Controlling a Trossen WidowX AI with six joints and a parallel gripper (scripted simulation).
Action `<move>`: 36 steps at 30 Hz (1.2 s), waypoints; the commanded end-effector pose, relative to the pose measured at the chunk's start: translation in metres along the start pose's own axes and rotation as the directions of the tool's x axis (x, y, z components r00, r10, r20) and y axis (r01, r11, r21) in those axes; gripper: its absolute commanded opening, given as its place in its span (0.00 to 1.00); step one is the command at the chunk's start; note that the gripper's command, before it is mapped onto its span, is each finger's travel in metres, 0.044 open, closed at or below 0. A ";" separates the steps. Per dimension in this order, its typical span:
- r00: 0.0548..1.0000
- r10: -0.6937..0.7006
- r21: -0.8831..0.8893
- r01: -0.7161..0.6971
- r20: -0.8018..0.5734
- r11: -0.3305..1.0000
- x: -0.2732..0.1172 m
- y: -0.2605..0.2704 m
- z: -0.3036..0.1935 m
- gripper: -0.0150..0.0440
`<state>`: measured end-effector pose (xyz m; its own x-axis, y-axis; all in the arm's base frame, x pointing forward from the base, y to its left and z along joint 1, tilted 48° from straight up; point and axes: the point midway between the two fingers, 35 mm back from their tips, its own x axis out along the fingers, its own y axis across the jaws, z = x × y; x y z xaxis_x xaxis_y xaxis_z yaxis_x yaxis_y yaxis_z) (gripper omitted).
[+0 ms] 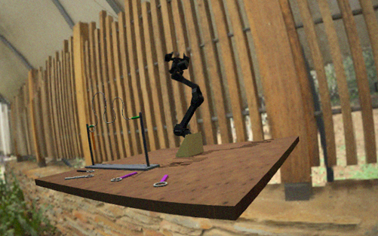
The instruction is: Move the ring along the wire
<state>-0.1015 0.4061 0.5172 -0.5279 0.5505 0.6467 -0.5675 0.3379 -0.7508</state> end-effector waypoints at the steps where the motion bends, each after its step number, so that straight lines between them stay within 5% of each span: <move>1: 1.000 -0.006 -0.010 0.006 0.000 1.000 0.000 -0.002 0.001 0.89; 9: 0.954 -0.297 -0.426 0.285 0.039 0.859 -0.003 -0.111 0.068 0.53; 18: 0.772 -0.627 -0.767 0.464 0.104 0.444 -0.050 -0.235 0.155 0.53; 28: 0.434 -0.889 -0.935 0.355 0.147 0.019 -0.152 -0.345 0.246 0.53; 36: 0.112 -0.987 -0.985 0.142 0.117 -0.101 -0.263 -0.405 0.302 0.53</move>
<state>0.0580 -0.0724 0.7011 0.3499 -0.3178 0.8812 0.5529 0.8294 0.0796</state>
